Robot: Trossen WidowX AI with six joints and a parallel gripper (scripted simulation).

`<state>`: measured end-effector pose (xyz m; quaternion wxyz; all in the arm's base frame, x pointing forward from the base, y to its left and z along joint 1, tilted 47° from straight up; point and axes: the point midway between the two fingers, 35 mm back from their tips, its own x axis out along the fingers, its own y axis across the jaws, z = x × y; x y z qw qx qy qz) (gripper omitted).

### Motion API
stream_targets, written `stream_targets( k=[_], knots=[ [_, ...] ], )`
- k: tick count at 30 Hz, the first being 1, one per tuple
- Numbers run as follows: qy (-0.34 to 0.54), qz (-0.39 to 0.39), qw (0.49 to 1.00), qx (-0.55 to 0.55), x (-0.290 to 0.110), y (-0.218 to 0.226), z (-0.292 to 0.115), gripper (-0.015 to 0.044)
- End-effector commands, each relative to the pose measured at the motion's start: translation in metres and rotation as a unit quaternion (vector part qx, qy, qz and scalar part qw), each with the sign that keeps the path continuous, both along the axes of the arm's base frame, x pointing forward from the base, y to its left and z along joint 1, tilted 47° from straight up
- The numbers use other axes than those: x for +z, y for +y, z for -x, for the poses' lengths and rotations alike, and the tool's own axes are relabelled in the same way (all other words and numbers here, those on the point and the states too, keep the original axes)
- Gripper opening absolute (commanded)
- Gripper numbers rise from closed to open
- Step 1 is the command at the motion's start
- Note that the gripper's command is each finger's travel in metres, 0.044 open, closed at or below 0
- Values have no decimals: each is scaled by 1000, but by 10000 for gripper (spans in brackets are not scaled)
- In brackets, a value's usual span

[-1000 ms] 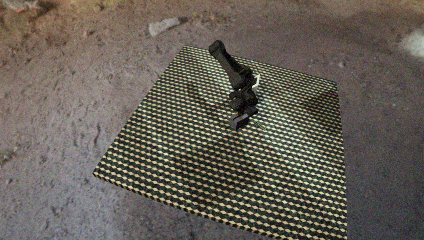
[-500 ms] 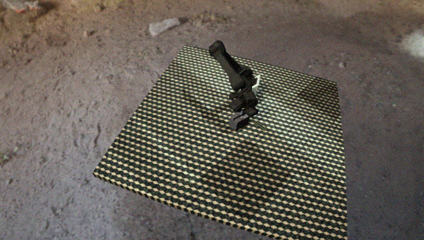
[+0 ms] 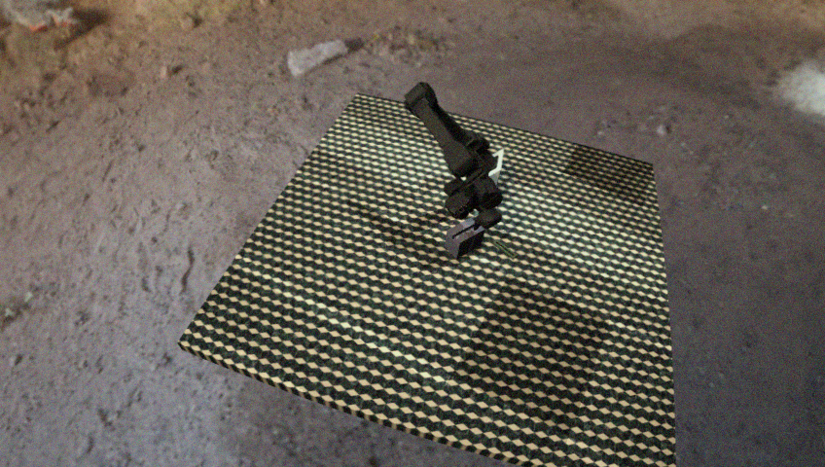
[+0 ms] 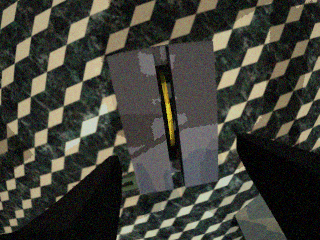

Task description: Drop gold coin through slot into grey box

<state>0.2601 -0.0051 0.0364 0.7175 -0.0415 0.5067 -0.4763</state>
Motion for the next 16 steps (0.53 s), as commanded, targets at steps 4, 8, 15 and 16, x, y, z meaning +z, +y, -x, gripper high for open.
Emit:
stream_targets(
  k=[4,8,15,16],
  knots=[
    [0,2,1000,-1,30,30,4,440],
    [0,2,1000,-1,30,30,4,440],
    [0,2,1000,-1,30,30,4,440],
    [0,2,1000,-1,30,30,4,440]
  ],
)
